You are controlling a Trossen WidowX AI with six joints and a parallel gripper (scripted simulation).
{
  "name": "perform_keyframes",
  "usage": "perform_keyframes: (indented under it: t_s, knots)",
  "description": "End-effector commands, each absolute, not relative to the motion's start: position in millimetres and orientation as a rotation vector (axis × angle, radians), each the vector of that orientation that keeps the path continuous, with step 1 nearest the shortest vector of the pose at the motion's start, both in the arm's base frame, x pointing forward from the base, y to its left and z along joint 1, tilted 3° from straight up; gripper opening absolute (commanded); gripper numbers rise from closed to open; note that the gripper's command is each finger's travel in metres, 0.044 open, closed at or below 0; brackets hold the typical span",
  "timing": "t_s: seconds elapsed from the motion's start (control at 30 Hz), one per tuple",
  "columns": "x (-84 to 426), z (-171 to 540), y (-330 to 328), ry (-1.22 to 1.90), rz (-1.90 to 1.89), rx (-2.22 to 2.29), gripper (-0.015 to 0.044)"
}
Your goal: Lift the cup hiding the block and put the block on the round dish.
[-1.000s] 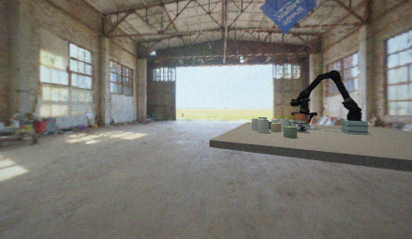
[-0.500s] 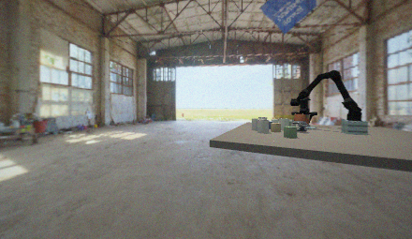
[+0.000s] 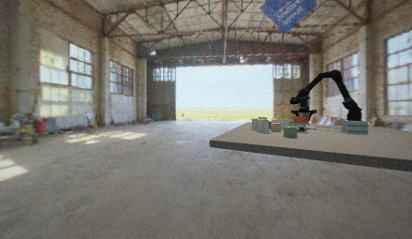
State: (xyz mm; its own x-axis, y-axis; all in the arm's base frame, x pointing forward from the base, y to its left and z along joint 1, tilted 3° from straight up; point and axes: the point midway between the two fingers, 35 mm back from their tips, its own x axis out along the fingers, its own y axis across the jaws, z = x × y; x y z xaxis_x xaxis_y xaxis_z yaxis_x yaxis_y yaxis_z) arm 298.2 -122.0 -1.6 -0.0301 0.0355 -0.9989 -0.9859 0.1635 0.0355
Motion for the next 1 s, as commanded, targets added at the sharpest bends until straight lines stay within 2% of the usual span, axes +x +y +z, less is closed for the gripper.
perform_keyframes:
  t_s: [0.0, 0.97]
  knots:
    - [301, 6, -123, 1.272, 1.118, -1.058, 0.0]
    - [304, 43, -125, 1.272, 1.118, -1.058, 0.0]
